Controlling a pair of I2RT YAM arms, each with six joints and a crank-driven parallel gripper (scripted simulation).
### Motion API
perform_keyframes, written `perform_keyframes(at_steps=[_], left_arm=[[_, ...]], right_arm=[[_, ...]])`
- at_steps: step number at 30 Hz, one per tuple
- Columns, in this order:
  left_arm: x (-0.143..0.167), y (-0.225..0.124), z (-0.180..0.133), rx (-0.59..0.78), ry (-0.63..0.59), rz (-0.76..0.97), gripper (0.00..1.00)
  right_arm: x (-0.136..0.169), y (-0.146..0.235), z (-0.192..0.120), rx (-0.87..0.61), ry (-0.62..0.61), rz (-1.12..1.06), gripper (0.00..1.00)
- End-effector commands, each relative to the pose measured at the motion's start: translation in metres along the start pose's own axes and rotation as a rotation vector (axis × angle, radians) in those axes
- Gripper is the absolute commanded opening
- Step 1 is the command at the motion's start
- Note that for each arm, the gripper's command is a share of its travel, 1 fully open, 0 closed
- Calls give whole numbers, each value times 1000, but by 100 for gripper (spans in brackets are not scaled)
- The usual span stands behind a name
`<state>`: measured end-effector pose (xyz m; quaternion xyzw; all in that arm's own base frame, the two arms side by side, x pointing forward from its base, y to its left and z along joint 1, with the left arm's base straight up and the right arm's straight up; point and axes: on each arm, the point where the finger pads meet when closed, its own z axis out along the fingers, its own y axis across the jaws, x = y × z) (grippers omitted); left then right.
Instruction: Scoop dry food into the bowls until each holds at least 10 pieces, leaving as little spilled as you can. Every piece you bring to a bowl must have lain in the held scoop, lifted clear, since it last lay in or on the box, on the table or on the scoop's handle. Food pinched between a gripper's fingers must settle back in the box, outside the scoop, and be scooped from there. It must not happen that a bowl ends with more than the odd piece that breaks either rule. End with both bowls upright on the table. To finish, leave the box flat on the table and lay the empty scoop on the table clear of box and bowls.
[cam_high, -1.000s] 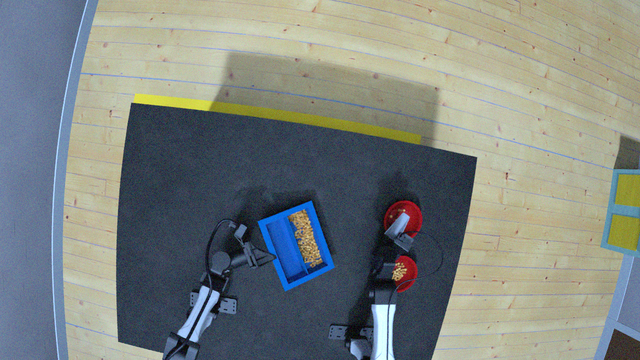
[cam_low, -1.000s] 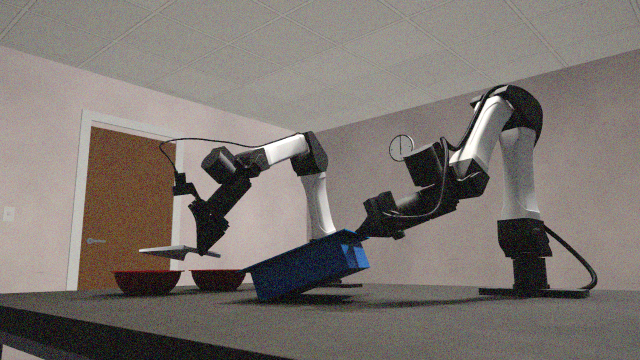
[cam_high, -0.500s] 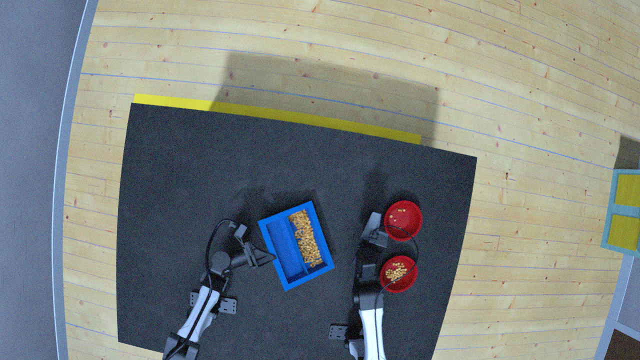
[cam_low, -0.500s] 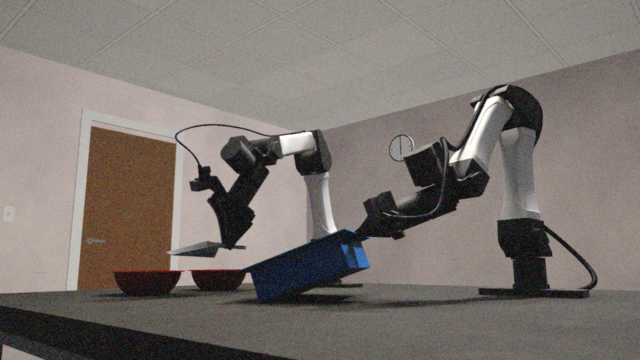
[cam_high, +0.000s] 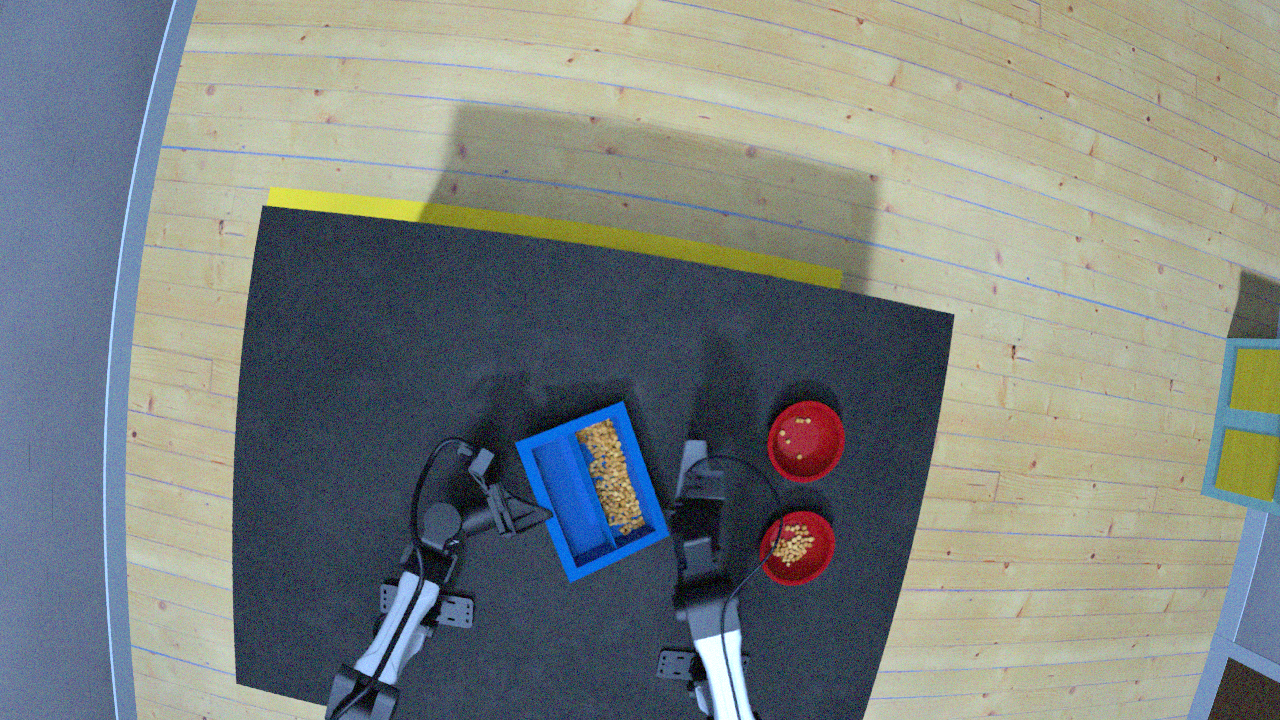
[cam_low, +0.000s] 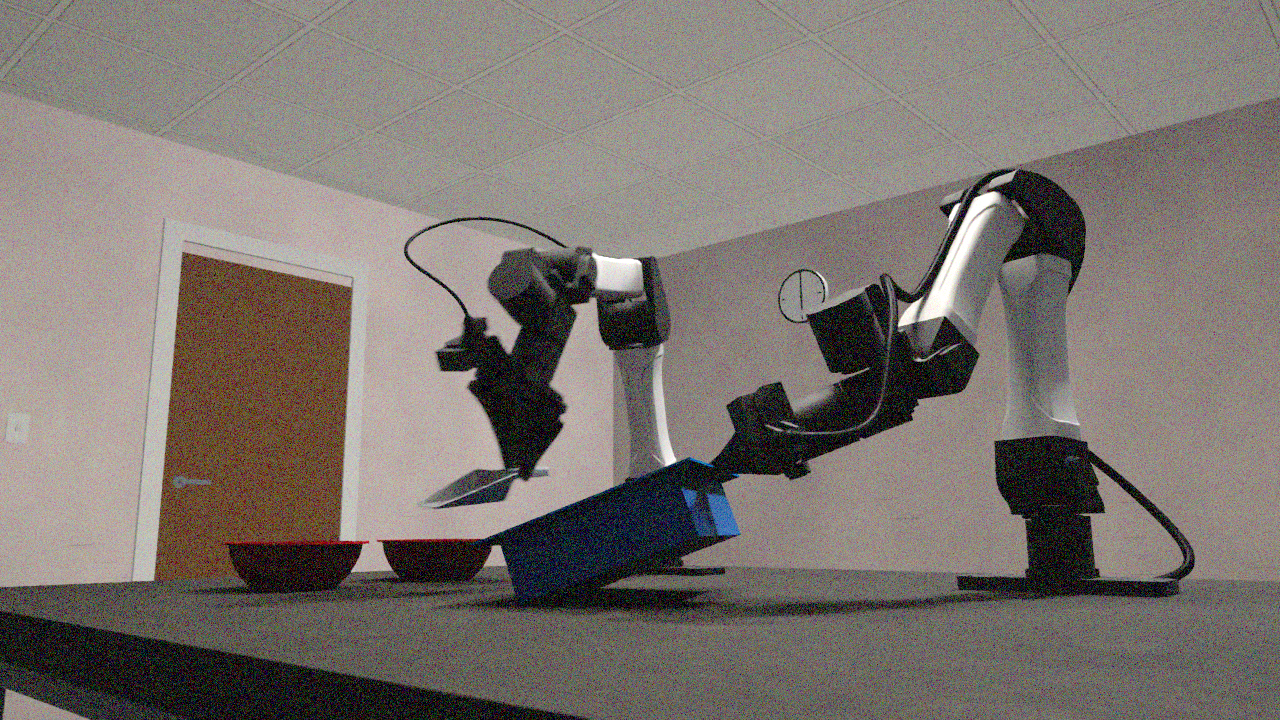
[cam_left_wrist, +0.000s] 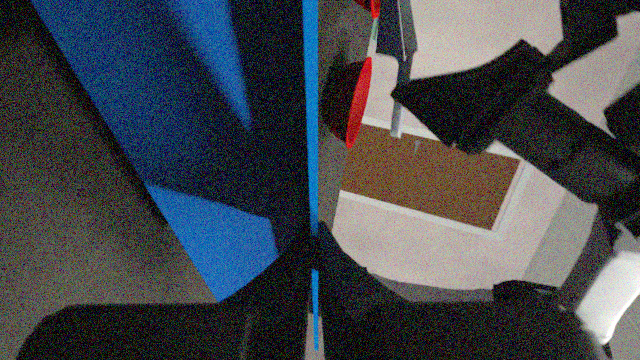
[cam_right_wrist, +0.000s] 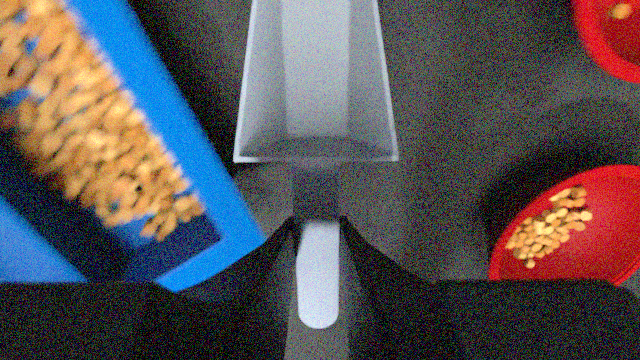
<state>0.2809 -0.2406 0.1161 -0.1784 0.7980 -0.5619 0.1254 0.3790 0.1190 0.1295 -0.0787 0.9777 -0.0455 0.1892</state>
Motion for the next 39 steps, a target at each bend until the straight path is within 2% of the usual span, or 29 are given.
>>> perform_keyframes(at_steps=[1, 3, 5, 11, 14, 20, 22, 26, 28, 32, 33, 39], left_arm=[[-7, -36, -3, 90, -15, 102, 0], [-7, -36, -3, 90, -15, 102, 0], [-7, -36, -3, 90, -15, 102, 0], [-7, -36, -3, 90, -15, 102, 0], [-7, -36, -3, 90, -15, 102, 0], [-7, -36, -3, 90, -15, 102, 0], [-7, -36, -3, 90, -15, 102, 0], [-7, -36, -3, 90, -15, 102, 0], [-7, -36, -3, 90, -15, 102, 0], [-7, -36, -3, 90, -15, 102, 0], [-7, -36, -3, 90, -15, 102, 0], [-7, -36, -3, 90, -15, 102, 0]], right_arm=[[4, 7, -9, -38, 37, -36, 0], [8, 14, -11, -50, 62, -59, 0], [9, 22, -32, -85, 39, -92, 0], [29, 50, -38, -149, 133, -203, 0], [36, 60, -57, -188, 135, -248, 0], [48, 73, -62, -217, 194, -301, 0], [49, 76, -78, -238, 168, -322, 0], [46, 80, -71, -234, 165, -326, 0], [40, 81, -86, -246, 103, -313, 0], [37, 75, -85, -232, 98, -300, 0], [44, 79, -65, -221, 171, -312, 0], [48, 82, -58, -225, 205, -324, 0]])
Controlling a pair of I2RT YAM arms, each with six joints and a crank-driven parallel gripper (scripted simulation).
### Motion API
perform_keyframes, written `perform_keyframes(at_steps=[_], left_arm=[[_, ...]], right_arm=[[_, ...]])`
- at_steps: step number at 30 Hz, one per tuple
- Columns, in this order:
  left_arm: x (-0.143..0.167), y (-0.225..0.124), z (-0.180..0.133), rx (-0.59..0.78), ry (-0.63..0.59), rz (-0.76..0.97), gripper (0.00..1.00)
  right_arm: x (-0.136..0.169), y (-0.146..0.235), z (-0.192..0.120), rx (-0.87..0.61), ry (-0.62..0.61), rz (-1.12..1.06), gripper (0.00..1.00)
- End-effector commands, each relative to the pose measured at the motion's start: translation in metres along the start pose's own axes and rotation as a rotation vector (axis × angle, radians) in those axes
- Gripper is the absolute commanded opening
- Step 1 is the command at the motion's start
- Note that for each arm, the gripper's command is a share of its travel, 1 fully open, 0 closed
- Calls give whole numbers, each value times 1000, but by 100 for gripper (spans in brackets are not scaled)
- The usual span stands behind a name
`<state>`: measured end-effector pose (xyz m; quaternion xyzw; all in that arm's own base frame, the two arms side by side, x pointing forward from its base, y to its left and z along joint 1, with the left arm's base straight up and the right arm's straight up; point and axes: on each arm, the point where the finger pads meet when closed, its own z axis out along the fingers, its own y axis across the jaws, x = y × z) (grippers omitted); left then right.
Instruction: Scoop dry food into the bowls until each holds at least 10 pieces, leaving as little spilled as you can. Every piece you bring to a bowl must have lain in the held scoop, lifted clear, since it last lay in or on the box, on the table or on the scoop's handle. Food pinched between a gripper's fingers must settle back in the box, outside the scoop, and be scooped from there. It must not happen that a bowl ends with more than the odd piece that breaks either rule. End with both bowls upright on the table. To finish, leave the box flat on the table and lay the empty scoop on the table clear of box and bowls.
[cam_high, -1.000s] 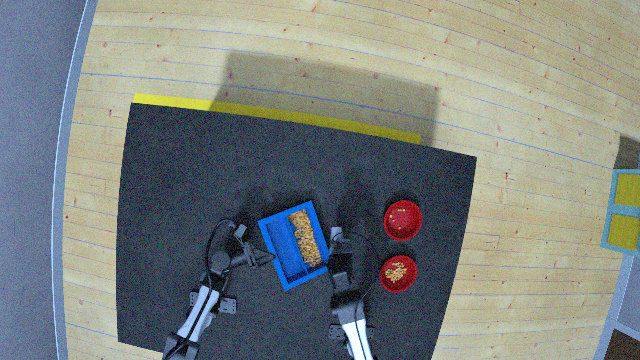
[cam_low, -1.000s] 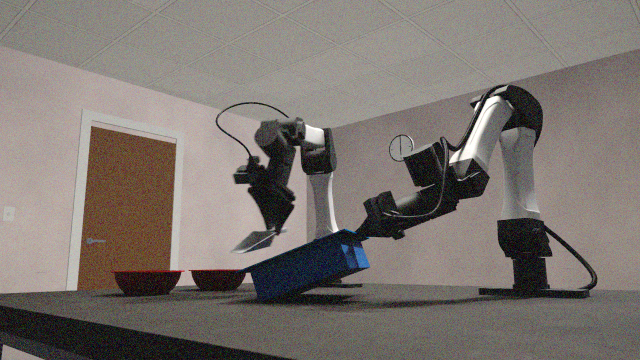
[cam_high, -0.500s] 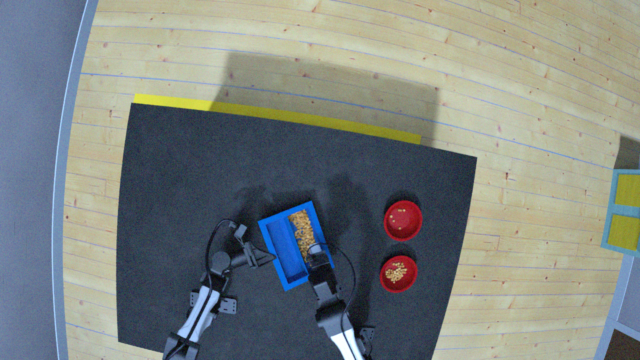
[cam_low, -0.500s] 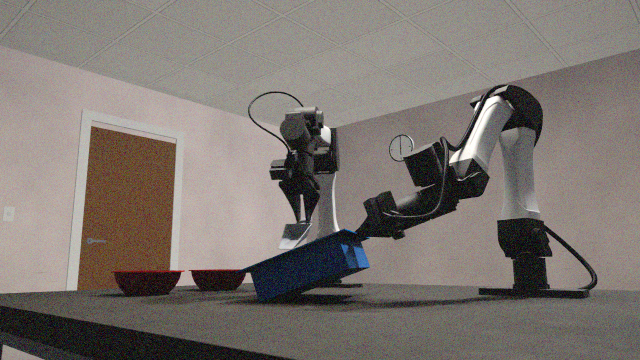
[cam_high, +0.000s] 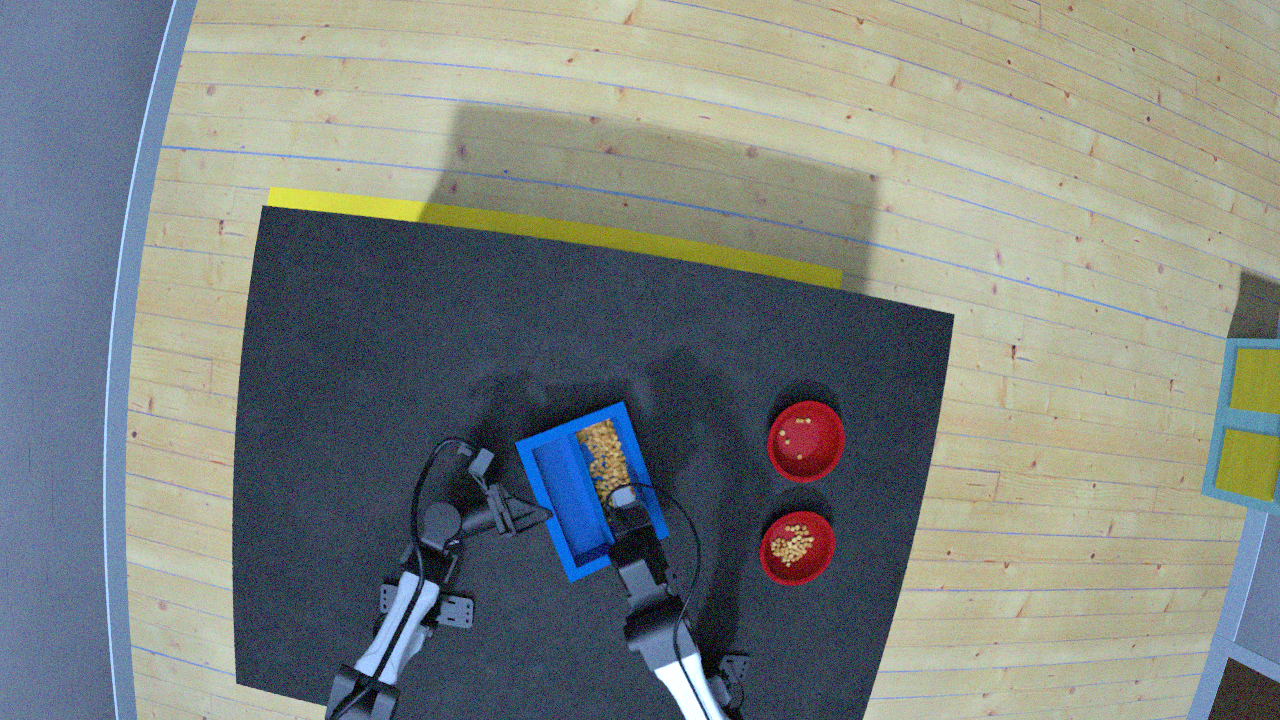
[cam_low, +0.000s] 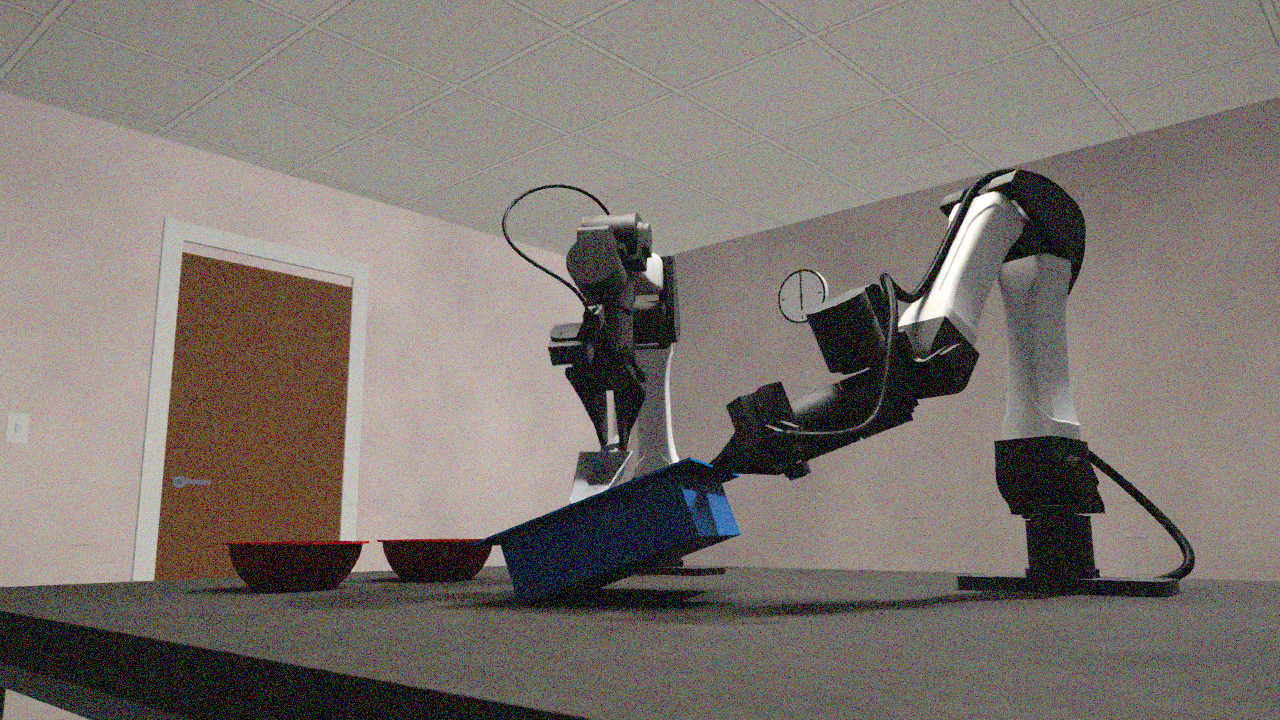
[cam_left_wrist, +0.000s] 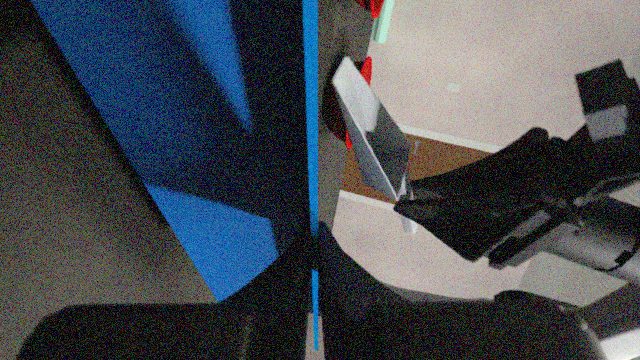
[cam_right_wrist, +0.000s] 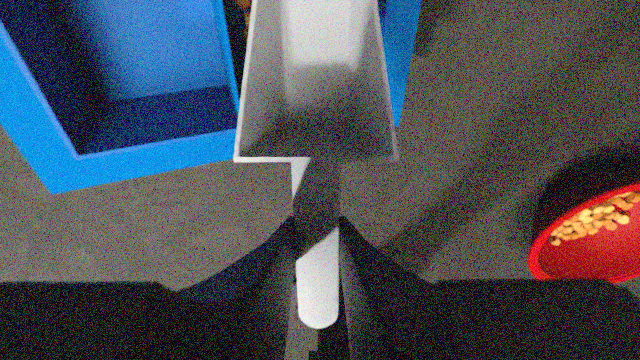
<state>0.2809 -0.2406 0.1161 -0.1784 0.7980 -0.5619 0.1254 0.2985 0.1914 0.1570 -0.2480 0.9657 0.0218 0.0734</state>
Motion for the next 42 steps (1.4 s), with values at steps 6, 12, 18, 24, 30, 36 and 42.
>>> perform_keyframes(at_steps=[6, 12, 18, 24, 30, 36, 42], left_arm=[[-7, -36, -3, 90, -15, 102, 0], [-7, -36, -3, 90, -15, 102, 0], [-7, -36, -3, 90, -15, 102, 0], [-7, -36, -3, 90, -15, 102, 0], [-7, -36, -3, 90, -15, 102, 0], [-7, -36, -3, 90, -15, 102, 0], [-7, -36, -3, 90, -15, 102, 0]], right_arm=[[-5, 2, 11, -12, 38, -7, 0], [-6, 0, 10, -12, 37, -1, 0], [-6, 0, 30, -12, 103, -2, 0], [-7, 0, 38, -13, 130, -1, 0], [-9, -2, 38, -7, 125, 4, 0], [-8, -2, 59, -11, 198, 2, 0], [-7, 2, 43, -11, 132, 7, 0]])
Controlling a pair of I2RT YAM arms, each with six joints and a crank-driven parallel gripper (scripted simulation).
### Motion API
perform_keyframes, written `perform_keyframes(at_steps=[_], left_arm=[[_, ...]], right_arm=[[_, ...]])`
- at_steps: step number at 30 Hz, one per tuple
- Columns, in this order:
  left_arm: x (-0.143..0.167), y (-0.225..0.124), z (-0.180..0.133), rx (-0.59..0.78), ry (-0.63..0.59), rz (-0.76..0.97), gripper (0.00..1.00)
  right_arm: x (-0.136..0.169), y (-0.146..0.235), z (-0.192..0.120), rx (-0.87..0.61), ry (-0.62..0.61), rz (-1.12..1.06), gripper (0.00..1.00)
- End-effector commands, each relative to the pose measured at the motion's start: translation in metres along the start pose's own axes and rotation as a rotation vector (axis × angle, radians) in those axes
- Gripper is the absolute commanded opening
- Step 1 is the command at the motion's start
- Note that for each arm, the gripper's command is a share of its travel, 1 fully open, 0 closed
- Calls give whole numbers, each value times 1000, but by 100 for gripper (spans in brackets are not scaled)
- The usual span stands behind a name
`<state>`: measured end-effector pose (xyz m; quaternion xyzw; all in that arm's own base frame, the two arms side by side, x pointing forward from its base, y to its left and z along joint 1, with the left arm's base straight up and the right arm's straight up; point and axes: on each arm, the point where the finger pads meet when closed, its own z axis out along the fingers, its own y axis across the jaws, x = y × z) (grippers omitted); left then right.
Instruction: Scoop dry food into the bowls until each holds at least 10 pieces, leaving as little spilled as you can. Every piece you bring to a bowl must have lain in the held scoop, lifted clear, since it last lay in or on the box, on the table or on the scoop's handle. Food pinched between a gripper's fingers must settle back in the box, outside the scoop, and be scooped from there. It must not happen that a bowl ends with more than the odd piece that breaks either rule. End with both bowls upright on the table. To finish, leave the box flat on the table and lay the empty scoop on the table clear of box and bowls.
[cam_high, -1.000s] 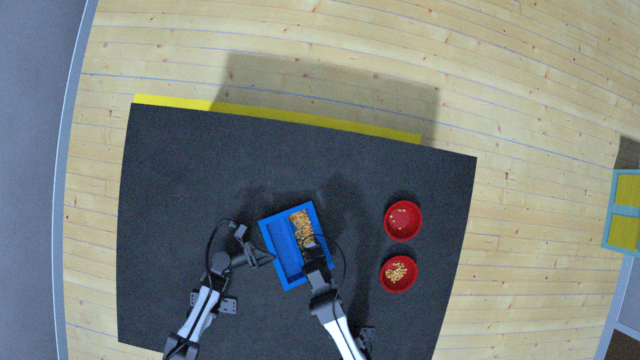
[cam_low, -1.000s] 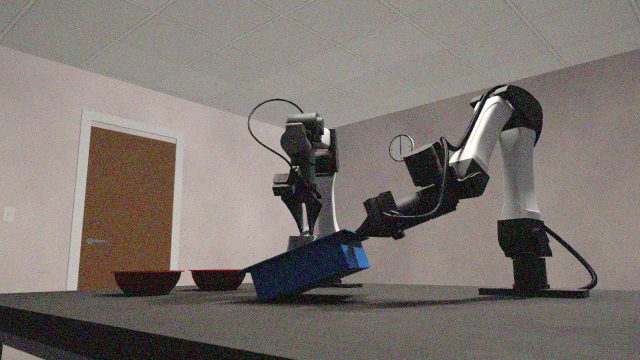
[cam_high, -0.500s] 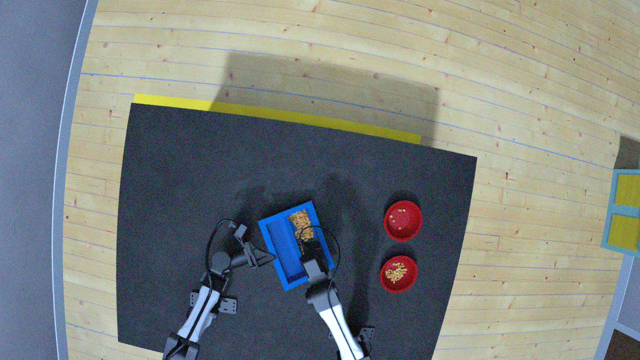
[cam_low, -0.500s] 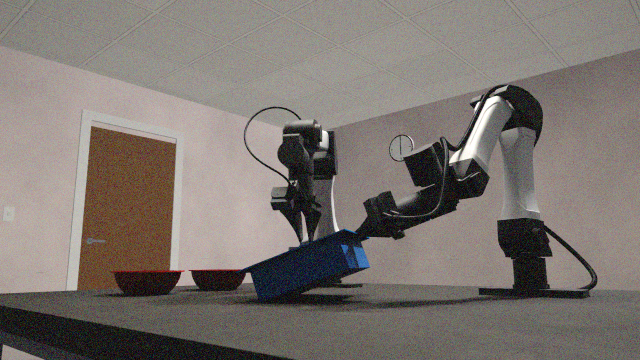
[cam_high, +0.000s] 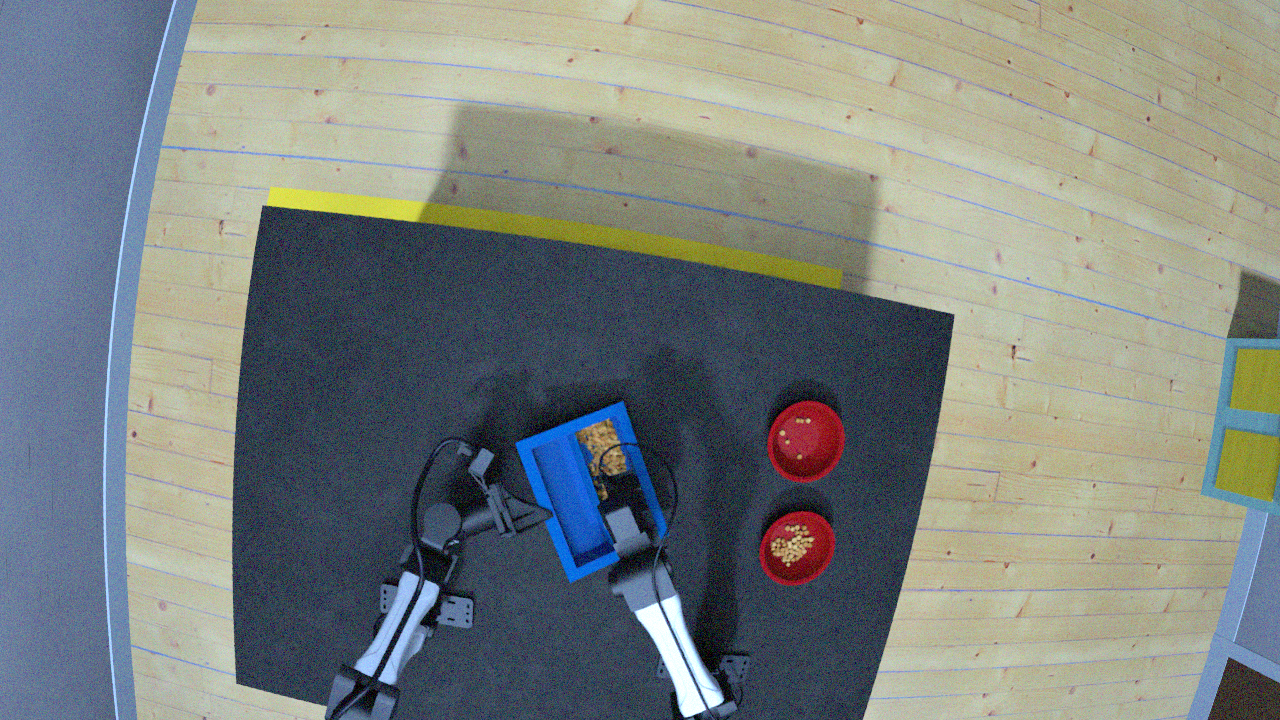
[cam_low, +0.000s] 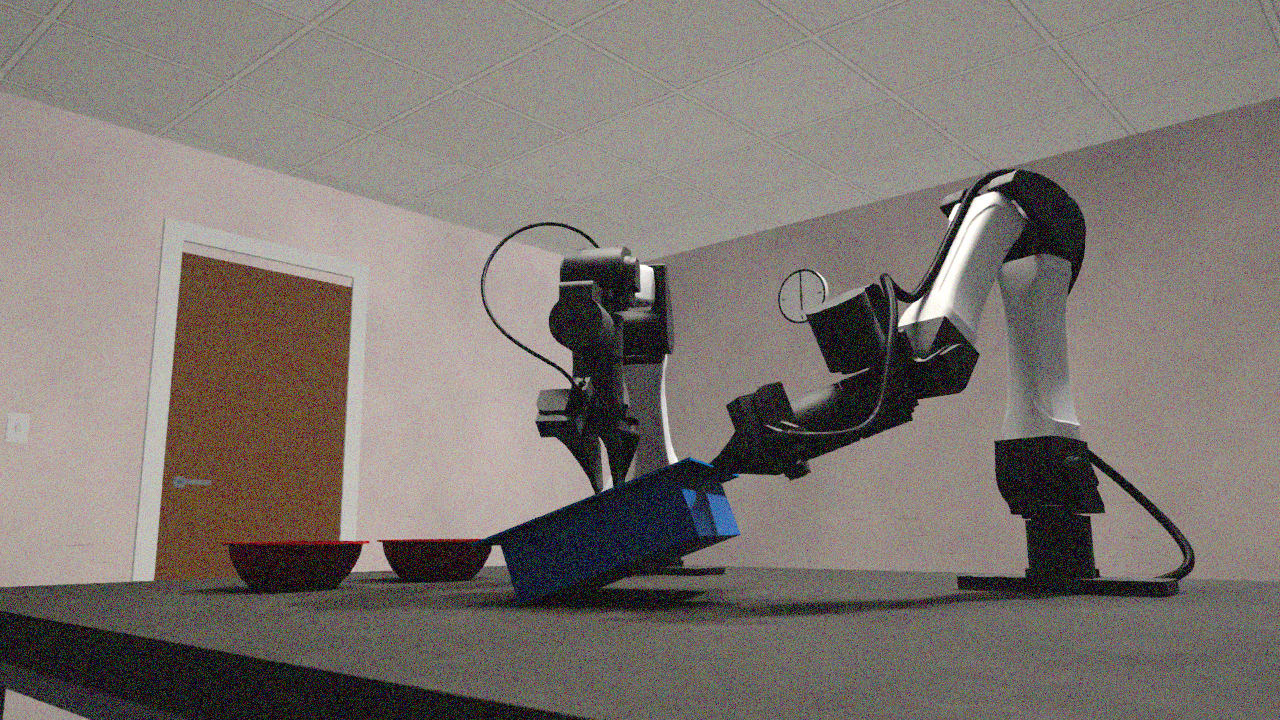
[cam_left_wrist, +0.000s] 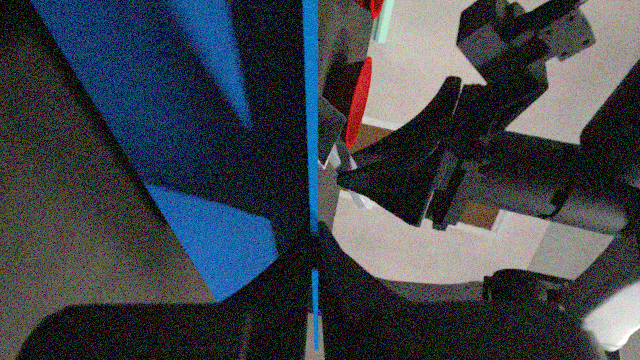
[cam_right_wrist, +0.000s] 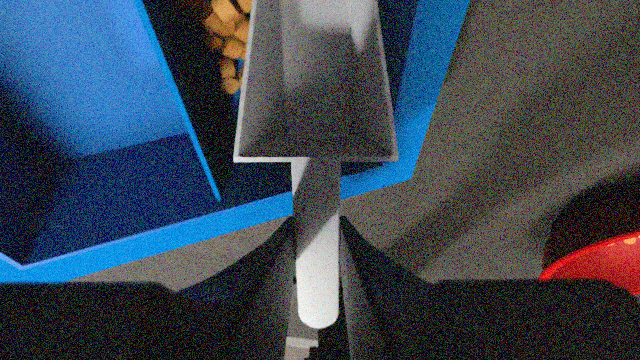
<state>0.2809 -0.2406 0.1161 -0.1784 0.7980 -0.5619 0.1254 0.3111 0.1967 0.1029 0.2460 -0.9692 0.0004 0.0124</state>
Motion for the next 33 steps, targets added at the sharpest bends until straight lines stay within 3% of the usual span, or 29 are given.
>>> perform_keyframes(at_steps=[1, 6, 7, 22, 33], left_arm=[[-7, -36, -3, 90, -15, 102, 0], [-7, -36, -3, 90, -15, 102, 0], [-7, -36, -3, 90, -15, 102, 0], [-7, -36, -3, 90, -15, 102, 0], [-7, -36, -3, 90, -15, 102, 0]], right_arm=[[0, 3, -13, -12, -47, -3, 0], [-4, -2, -17, 0, -53, 1, 0], [-17, -3, -24, 5, -130, 1, 0], [-23, -3, -10, 7, -160, 8, 0], [-47, -5, -3, 9, -274, 10, 0]])
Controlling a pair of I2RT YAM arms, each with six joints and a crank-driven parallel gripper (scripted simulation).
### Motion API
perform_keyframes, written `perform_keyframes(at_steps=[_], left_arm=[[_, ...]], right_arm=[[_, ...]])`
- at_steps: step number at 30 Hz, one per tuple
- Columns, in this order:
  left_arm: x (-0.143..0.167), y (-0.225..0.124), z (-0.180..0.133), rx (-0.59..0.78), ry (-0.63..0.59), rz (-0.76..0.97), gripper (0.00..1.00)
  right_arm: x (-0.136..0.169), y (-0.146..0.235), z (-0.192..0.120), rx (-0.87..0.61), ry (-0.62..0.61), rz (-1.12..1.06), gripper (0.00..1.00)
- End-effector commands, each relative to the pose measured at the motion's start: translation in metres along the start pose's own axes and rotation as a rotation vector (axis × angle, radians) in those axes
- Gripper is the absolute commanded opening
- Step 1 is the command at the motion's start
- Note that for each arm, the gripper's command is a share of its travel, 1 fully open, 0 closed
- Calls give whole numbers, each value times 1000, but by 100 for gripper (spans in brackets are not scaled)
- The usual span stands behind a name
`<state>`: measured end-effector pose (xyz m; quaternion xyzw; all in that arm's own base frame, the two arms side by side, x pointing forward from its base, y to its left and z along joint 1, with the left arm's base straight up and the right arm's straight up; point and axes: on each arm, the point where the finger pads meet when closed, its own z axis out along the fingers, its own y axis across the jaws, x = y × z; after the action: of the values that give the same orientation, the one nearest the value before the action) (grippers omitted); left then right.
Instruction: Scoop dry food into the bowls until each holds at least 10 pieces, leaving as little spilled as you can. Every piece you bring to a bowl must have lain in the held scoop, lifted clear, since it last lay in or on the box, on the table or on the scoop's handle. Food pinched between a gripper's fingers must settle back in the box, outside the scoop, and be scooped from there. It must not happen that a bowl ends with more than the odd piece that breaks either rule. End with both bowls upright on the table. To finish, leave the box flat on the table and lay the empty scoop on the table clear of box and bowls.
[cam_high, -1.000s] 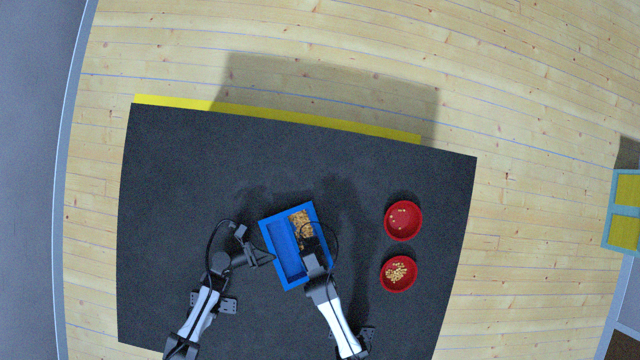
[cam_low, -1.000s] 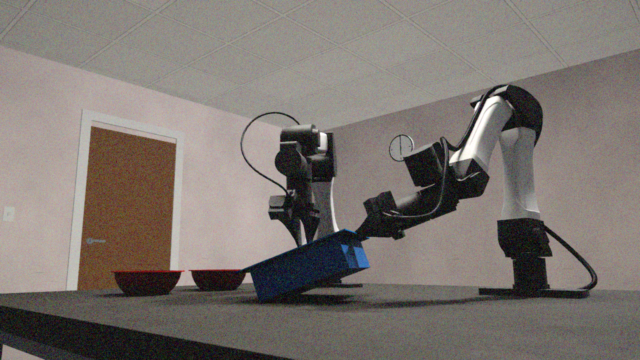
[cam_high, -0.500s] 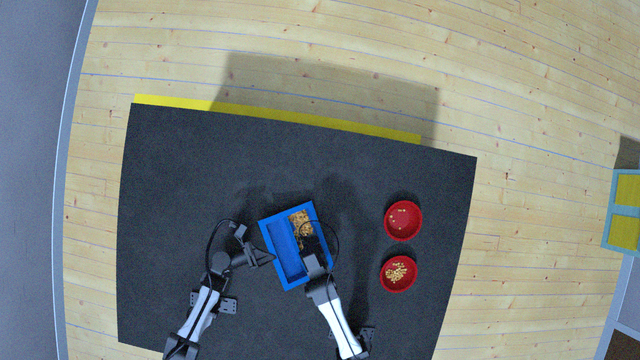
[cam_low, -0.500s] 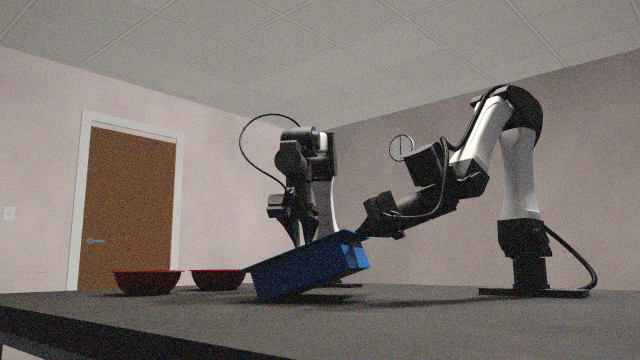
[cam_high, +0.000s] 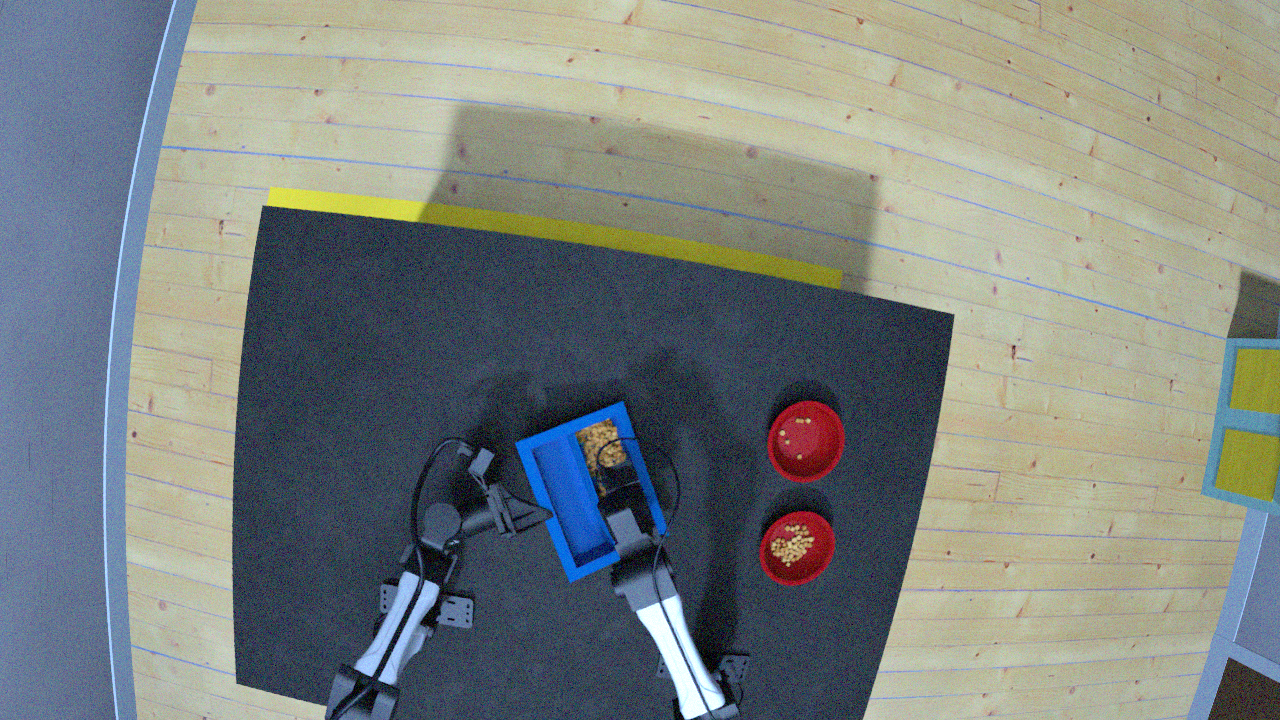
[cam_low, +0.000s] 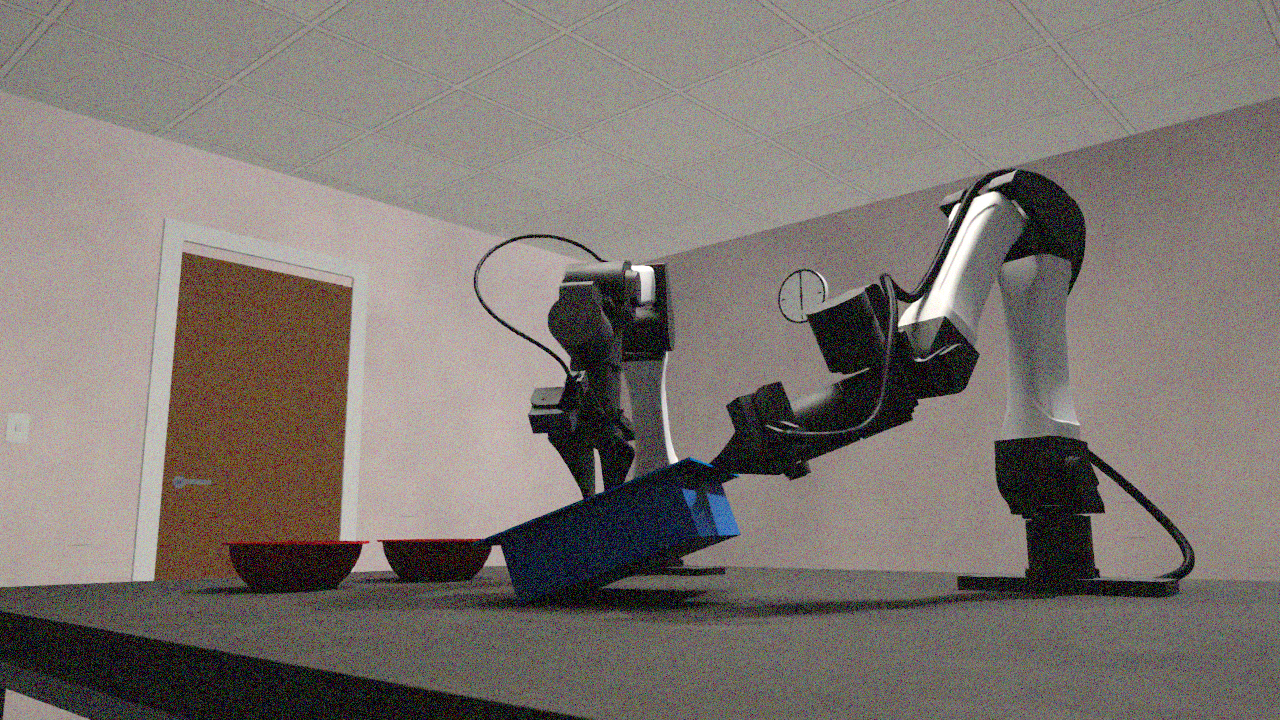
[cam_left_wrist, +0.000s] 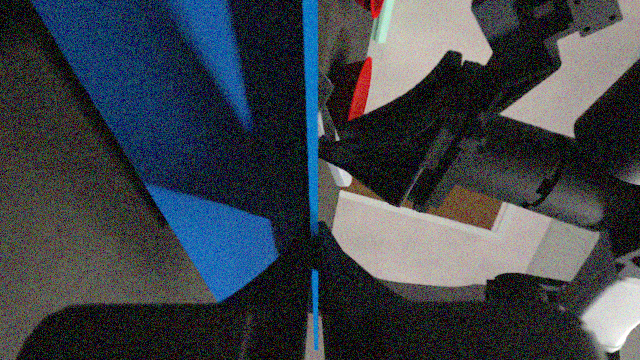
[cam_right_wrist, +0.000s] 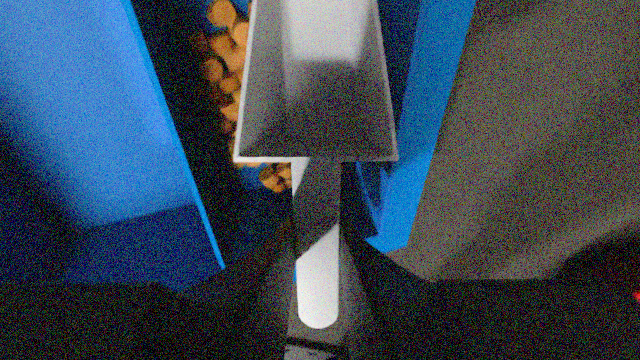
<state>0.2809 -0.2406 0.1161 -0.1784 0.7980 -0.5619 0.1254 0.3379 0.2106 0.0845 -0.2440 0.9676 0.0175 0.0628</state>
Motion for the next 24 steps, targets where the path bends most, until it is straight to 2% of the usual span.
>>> perform_keyframes(at_steps=[1, 6, 24], left_arm=[[-7, -36, -3, 90, -15, 102, 0], [-7, -36, -3, 90, -15, 102, 0], [-7, -36, -3, 90, -15, 102, 0]], right_arm=[[-21, -4, -18, 7, -127, 6, 0], [-19, -3, -17, 7, -120, 3, 0], [-47, -1, 2, 2, -249, -10, 0]])
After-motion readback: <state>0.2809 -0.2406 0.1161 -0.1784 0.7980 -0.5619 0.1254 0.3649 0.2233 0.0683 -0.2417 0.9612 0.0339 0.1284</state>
